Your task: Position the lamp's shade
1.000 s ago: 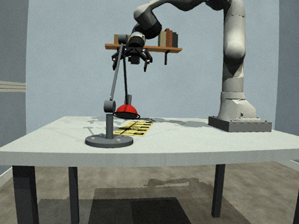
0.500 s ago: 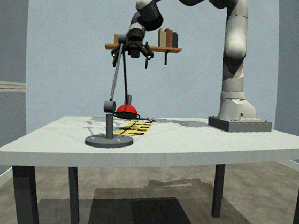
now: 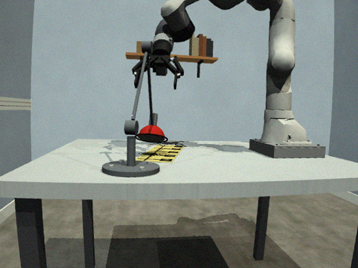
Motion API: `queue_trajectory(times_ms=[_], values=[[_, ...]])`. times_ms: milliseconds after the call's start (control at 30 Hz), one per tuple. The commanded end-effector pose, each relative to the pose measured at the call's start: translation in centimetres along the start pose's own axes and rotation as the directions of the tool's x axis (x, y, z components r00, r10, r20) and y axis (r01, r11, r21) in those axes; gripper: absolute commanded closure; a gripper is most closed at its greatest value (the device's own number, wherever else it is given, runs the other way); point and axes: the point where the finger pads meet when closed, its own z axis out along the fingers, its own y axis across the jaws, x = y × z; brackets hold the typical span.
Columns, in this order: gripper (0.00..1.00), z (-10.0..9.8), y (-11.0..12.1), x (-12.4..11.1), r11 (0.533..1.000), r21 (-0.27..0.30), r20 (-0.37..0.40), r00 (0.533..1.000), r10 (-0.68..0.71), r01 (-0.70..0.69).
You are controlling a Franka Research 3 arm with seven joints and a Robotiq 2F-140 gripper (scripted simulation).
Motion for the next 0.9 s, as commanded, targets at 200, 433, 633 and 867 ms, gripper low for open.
queue_trajectory(times_ms=[200,433,633,867], values=[[0.00,2.2,-0.2,0.2,1.000,0.005,-0.007,1.000,0.010,-0.010],[0.00,3.7,0.0,0.2,1.000,-0.001,-0.011,1.000,0.026,-0.026],[0.00,5.0,0.1,0.3,1.000,-0.005,-0.014,0.999,0.030,-0.030],[0.00,6.7,0.4,0.4,0.999,-0.010,-0.017,0.999,0.036,-0.036]])
